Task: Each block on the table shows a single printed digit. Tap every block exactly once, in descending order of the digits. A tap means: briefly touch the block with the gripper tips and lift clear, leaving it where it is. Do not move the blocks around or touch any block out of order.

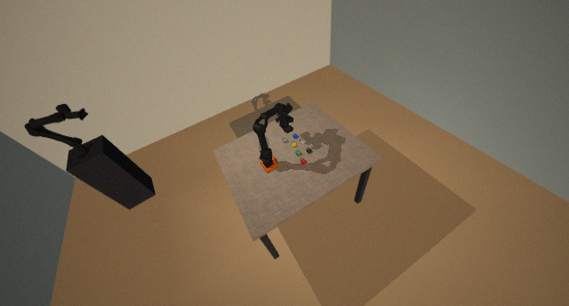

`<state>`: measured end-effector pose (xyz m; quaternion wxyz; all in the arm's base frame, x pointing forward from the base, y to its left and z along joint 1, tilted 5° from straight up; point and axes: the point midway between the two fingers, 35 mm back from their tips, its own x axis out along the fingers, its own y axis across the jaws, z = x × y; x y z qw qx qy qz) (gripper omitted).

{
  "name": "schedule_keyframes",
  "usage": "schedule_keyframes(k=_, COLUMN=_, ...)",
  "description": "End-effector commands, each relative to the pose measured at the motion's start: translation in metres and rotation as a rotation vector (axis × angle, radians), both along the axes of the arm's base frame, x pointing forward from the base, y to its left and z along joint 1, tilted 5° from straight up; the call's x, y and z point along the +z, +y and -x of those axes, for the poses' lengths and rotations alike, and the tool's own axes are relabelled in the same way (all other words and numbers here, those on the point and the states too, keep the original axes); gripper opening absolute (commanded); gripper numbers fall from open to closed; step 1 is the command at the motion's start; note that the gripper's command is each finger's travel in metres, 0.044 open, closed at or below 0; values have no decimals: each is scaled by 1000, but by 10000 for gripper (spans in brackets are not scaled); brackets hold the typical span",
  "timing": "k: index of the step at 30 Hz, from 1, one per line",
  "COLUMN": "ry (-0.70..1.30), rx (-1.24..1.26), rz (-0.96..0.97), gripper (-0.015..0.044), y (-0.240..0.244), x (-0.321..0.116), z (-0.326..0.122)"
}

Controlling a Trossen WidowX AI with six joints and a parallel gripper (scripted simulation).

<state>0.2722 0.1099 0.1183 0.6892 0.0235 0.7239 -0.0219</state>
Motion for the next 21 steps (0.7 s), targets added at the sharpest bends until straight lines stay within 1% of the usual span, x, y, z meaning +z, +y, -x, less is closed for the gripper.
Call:
schedule_keyframes(k=1, ry=7, rx=-18, rz=10, gripper=20, y=-45, x=-1, z=-7)
schedule_keyframes(k=3, ry=7, rx=-18, rz=12, gripper=20, y=-64, x=-1, z=-9)
schedule_keyframes(k=6, ry=7, rx=-18, rz=12, gripper=20, y=-66, x=-3, z=-9)
schedule_keyframes(k=7, ry=7, rx=-18, rz=12, gripper=20, y=-66, x=-10, z=-9)
schedule_keyframes(k=11, ry=7, rx=-18, rz=12, gripper=20, y=-67, x=-63, z=-7)
schedule_keyframes(k=13, ry=7, rx=-18, rz=13, gripper=20, y=-67, x=-80, z=-4)
schedule_keyframes(k=21, ry=8, rx=-18, rz=13, gripper=20, y=-67, x=-88, z=-4)
